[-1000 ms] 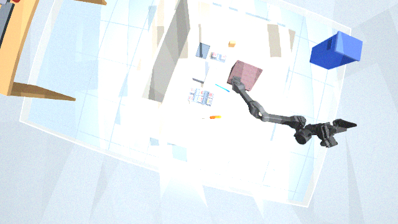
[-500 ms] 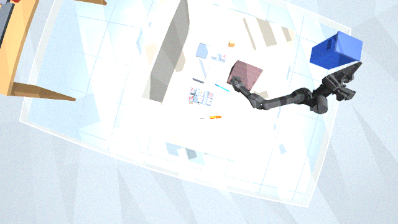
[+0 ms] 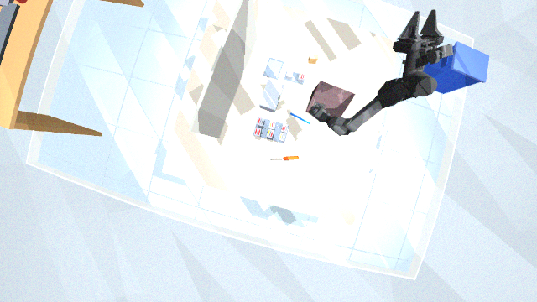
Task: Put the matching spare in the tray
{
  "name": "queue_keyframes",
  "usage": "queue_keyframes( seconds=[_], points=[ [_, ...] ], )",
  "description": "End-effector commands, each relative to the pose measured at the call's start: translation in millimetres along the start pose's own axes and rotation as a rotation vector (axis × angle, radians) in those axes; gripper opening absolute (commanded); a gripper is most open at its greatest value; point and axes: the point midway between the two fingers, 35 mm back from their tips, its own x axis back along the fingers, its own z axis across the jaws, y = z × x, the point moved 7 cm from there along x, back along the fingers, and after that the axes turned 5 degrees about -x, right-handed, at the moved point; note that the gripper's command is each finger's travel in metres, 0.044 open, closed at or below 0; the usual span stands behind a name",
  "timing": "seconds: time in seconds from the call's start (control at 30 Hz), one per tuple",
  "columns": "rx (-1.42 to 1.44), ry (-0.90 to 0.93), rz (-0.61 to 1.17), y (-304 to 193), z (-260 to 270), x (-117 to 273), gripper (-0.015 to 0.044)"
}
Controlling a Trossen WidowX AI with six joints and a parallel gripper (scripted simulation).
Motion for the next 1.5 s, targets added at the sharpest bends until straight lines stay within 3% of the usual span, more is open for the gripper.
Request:
queue_keyframes(
  seconds=[0.0,0.27,0.57,0.83,1.1,1.47],
  points=[
    [0.013,0.002,0.135,-45.7,8.9,-32.2,0.044],
    [0.09,0.024,0.399,-147.8,45.4,-80.0,0.044],
    [0.179,0.082,0.761,-270.0,90.8,-99.2,0.044],
    [0.298,0.168,1.12,-384.7,136.6,-80.4,0.044],
    [0.444,0.283,1.49,-486.9,178.6,-27.5,0.044],
    [0.444,0.283,1.49,-486.9,178.6,-27.5,0.044]
  ],
)
